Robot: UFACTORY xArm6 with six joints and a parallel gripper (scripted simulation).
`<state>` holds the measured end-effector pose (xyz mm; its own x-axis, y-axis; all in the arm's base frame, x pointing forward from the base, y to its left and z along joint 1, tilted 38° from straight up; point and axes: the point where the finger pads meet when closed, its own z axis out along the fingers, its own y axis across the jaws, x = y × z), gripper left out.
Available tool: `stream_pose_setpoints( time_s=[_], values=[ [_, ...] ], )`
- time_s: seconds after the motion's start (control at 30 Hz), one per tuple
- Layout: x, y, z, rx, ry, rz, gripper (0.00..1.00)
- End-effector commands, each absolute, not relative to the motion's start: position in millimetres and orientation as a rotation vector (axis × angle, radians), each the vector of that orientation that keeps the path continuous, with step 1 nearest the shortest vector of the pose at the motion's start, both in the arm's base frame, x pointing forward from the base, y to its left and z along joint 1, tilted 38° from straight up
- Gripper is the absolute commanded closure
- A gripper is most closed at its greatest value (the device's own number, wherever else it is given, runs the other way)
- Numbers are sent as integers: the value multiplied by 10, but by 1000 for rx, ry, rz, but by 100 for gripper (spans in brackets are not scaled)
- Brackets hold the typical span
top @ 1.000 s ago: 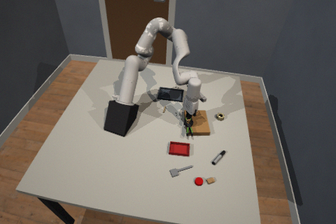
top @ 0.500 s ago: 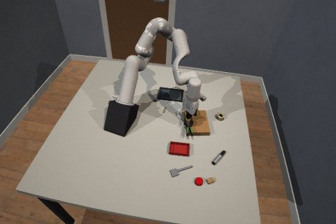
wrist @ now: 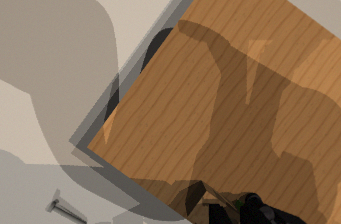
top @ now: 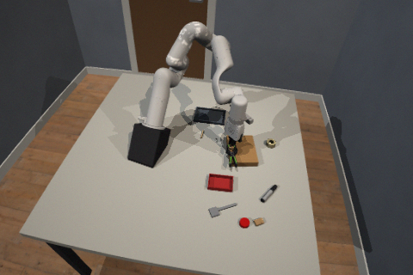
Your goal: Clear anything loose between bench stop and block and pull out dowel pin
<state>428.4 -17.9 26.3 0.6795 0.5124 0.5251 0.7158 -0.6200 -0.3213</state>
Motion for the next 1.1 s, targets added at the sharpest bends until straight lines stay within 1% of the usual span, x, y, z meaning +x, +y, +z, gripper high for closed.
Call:
stream_pose_setpoints(
  time_s=[0.0,1.07],
  values=[
    [4294,-188,272,-2391,-910,-520,100],
    [4293,-190,275,-2464,-562,-411,100]
  ],
)
